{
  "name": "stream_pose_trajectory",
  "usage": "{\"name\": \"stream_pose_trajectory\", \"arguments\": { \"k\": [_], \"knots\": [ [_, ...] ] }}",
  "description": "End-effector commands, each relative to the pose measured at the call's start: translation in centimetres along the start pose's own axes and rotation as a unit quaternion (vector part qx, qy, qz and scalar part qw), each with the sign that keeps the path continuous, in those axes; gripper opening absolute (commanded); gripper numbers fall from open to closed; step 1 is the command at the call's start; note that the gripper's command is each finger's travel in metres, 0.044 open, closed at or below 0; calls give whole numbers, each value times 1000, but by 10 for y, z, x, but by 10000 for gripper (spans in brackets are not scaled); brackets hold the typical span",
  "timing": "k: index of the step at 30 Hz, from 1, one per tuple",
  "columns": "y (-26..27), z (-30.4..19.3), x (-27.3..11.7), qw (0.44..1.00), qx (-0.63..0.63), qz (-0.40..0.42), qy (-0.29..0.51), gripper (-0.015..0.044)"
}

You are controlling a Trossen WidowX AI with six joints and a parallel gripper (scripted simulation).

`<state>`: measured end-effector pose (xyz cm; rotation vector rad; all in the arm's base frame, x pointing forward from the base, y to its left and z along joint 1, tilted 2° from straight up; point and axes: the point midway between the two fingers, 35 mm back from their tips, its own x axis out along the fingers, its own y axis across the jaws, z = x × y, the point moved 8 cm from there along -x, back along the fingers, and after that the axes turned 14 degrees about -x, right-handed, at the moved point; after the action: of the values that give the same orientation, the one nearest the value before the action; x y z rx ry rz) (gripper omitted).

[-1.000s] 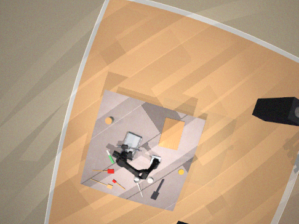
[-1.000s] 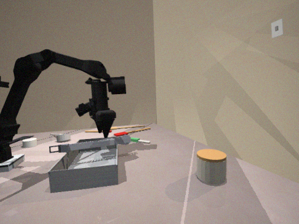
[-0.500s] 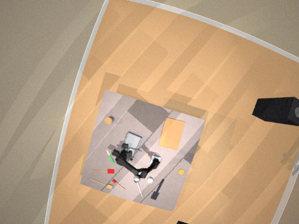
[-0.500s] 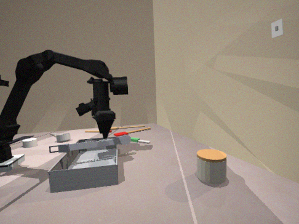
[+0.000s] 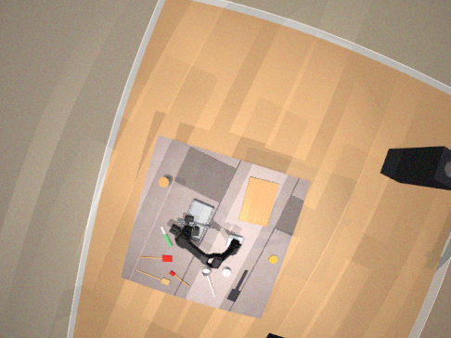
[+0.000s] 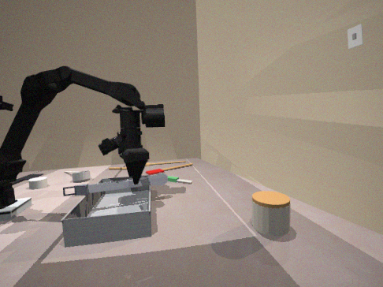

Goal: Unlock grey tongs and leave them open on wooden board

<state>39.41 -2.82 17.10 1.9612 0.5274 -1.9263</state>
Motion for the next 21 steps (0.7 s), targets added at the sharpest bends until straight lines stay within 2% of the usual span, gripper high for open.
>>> {"name": "stream_pose_trajectory", "arguments": {
  "k": [1, 21],
  "knots": [
    [0, 0, 6, 1000, 2, 2, -1, 440],
    [0, 1, 39, 1000, 2, 2, -1, 440]
  ]
}}
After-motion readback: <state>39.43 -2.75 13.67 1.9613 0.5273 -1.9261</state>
